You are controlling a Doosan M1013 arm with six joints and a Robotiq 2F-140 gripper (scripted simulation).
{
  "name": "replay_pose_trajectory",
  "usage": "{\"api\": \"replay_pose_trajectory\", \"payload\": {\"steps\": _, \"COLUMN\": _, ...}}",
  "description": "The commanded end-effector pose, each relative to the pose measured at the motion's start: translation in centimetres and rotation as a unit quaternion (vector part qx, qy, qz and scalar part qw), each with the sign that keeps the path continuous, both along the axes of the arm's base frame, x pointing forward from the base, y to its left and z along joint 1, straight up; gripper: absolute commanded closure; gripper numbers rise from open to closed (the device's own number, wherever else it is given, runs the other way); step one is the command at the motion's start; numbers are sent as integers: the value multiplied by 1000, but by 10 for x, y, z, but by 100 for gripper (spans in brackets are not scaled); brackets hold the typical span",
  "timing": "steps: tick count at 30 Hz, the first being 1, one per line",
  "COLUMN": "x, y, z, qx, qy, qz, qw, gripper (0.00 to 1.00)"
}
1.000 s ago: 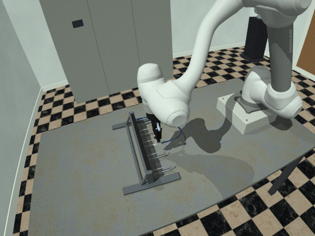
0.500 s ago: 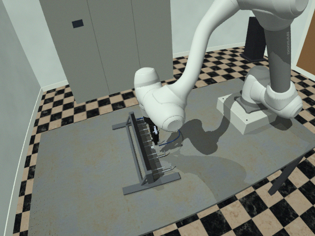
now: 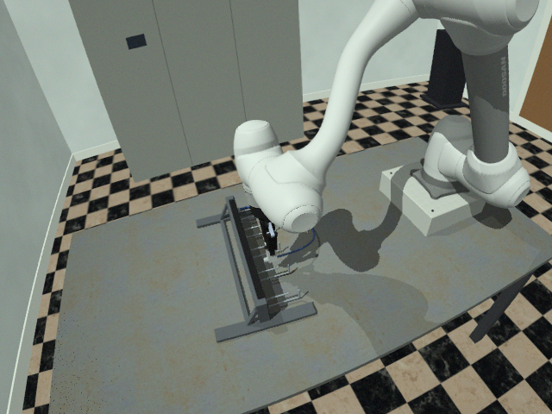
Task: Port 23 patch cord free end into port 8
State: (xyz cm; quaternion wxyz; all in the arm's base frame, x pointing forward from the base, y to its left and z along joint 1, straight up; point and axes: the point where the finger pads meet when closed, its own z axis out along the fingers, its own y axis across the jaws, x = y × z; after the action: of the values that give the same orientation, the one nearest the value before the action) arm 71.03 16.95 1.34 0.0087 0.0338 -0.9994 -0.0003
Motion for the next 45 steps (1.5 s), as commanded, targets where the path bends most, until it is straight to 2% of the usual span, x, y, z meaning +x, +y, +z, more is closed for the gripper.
{"api": "replay_pose_trajectory", "payload": {"steps": 1, "x": 0, "y": 0, "z": 0, "qx": 0, "qy": 0, "qz": 0, "qw": 1000, "gripper": 100}}
{"api": "replay_pose_trajectory", "payload": {"steps": 13, "x": 1, "y": 0, "z": 0, "qx": 0, "qy": 0, "qz": 0, "qw": 1000, "gripper": 100}}
{"api": "replay_pose_trajectory", "payload": {"steps": 28, "x": 21, "y": 1, "z": 0, "qx": 0, "qy": -1, "qz": 0, "qw": 1000, "gripper": 100}}
{"api": "replay_pose_trajectory", "payload": {"steps": 45, "x": 26, "y": 2, "z": 0, "qx": 0, "qy": -1, "qz": 0, "qw": 1000, "gripper": 100}}
